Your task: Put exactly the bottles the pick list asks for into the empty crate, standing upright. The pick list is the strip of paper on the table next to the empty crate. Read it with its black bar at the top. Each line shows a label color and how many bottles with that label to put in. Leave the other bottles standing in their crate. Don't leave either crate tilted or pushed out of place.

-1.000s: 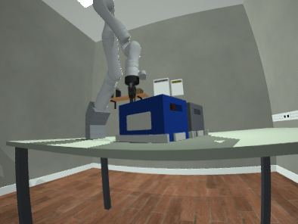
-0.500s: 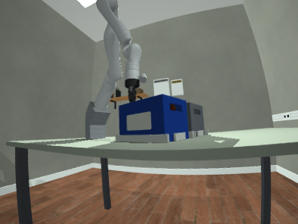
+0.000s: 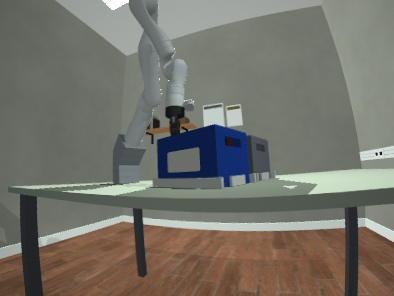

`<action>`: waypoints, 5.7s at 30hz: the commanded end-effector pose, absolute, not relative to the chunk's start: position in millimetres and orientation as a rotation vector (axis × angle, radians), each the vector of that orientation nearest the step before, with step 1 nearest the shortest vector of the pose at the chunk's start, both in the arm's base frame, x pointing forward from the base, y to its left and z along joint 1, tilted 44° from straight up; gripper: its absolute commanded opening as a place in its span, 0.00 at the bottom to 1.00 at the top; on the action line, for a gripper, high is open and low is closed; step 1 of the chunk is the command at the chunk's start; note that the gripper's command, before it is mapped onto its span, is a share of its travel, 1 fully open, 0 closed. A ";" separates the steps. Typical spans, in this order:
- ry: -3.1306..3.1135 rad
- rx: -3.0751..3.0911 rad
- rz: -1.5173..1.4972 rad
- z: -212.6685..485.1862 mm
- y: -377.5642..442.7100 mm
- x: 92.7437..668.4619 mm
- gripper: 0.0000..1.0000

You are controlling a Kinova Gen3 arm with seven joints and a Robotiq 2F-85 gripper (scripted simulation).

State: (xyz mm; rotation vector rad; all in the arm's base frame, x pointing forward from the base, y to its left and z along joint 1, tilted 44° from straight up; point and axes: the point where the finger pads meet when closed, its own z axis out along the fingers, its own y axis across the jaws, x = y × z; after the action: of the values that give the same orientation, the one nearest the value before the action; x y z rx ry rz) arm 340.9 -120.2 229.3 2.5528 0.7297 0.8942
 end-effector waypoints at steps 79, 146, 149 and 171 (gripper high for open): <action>0.719 2.526 0.922 242.5 -117.2 327.7 0.10; 0.718 2.526 0.922 313.8 -102.1 261.7 0.10; 0.718 2.526 0.922 315.0 -101.9 260.6 0.10; 0.718 2.526 0.922 339.2 -96.8 238.1 0.10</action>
State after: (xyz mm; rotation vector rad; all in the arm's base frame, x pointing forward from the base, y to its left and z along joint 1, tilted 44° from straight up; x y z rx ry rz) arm 240.6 -97.4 336.1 2.5260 0.7188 0.9212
